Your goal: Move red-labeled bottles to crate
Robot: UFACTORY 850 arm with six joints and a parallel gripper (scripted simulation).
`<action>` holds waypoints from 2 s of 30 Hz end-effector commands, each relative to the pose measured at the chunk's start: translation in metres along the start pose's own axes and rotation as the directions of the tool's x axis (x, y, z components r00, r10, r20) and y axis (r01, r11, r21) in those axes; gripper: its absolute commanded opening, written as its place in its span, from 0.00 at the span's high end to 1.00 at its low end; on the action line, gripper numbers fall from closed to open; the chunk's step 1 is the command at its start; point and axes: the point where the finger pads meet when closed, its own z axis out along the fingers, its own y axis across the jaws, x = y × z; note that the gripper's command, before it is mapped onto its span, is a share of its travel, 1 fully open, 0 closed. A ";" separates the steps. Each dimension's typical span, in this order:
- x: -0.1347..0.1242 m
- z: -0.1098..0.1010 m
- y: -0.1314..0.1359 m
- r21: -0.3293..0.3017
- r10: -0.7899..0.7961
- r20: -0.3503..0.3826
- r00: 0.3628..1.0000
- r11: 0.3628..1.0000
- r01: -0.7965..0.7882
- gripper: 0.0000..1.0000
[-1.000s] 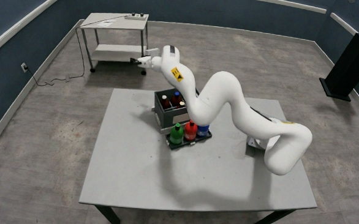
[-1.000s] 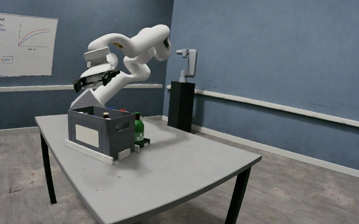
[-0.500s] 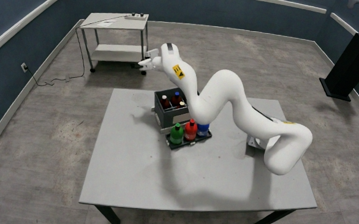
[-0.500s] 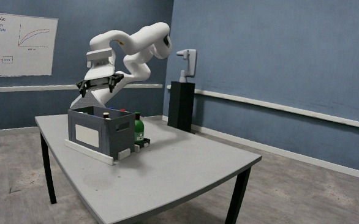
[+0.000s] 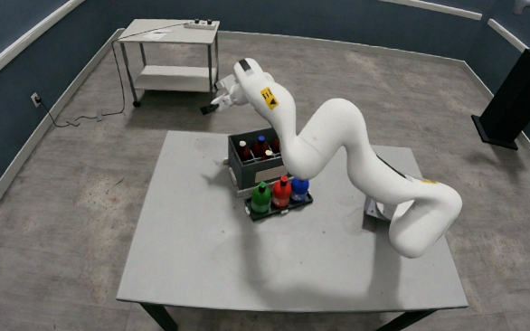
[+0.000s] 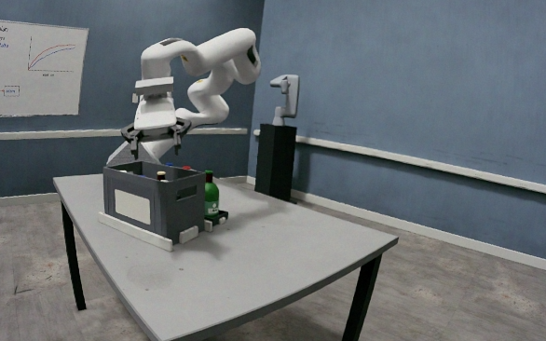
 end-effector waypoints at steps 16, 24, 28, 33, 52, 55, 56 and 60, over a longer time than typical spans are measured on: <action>-0.087 -0.063 0.008 0.039 -0.090 0.442 0.892 0.996 0.081 0.00; -0.120 -0.102 0.023 0.025 -0.102 0.602 0.792 0.994 0.109 0.00; -0.133 -0.122 0.031 0.015 -0.102 0.667 0.738 0.992 0.124 0.00; -0.144 -0.143 0.039 0.002 -0.098 0.726 0.681 0.990 0.140 0.00; -0.156 -0.168 0.050 -0.015 -0.087 0.787 0.610 0.987 0.161 1.00; -0.156 -0.168 0.050 -0.015 -0.087 0.787 0.610 0.987 0.161 1.00; -0.156 -0.168 0.050 -0.015 -0.087 0.787 0.610 0.987 0.161 1.00; -0.156 -0.168 0.050 -0.015 -0.087 0.787 0.610 0.987 0.161 1.00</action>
